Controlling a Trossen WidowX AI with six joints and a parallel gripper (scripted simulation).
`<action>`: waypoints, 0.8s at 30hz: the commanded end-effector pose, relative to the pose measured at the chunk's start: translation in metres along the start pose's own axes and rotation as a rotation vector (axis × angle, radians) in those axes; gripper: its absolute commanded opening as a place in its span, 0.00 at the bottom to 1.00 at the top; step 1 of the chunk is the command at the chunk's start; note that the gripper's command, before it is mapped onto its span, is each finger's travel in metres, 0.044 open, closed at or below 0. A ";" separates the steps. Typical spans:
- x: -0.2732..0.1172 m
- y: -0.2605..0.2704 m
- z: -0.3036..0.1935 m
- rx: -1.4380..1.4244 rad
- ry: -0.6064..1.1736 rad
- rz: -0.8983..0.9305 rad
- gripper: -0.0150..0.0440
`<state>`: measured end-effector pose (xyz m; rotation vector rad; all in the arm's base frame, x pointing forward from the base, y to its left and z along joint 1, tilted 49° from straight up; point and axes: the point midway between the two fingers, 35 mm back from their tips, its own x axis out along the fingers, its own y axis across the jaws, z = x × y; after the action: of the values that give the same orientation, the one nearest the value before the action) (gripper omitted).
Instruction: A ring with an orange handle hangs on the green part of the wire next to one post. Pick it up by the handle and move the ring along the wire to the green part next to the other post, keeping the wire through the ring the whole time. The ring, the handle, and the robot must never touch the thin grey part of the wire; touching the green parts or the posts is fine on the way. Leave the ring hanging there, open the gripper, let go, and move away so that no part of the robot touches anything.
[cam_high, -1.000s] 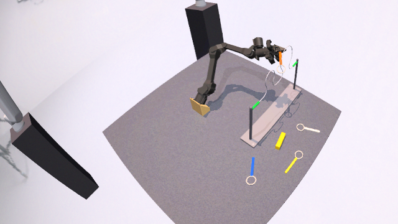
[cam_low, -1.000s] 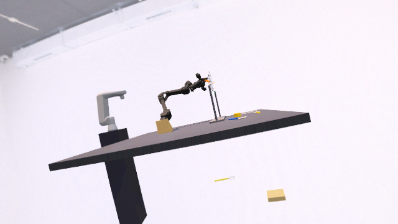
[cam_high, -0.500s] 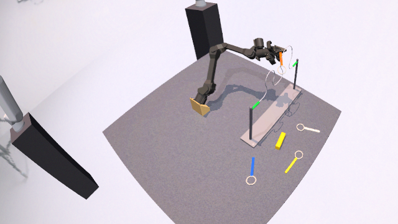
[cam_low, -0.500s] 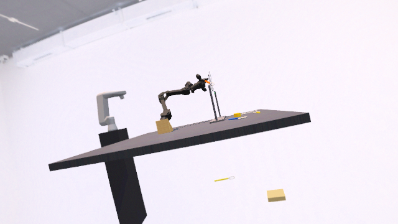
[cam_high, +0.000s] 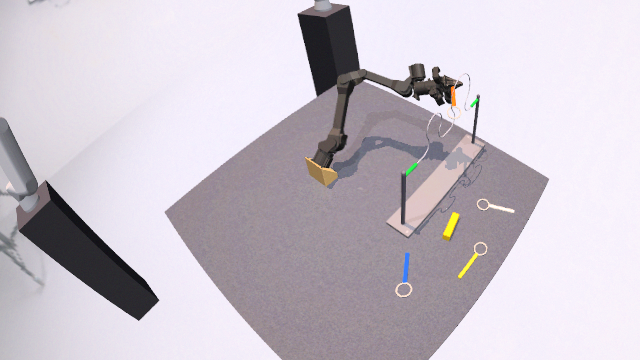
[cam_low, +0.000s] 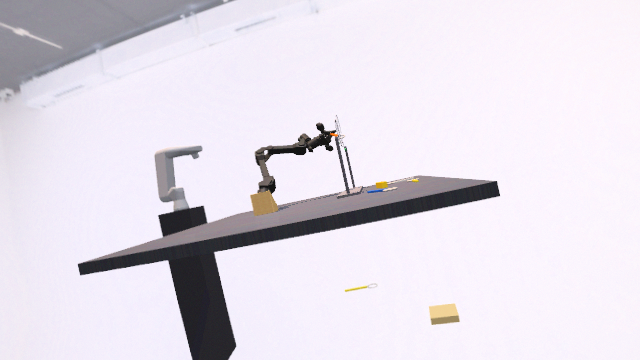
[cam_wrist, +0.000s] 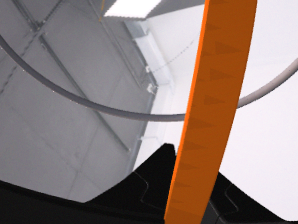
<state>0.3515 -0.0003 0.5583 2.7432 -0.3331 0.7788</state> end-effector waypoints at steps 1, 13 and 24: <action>-0.002 -0.013 0.003 -0.060 0.005 -0.040 0.00; -0.012 -0.055 0.010 -0.300 0.039 -0.178 0.00; -0.027 -0.090 0.027 -0.534 0.072 -0.312 0.00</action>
<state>0.3663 0.0722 0.5144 2.2487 -0.1065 0.6193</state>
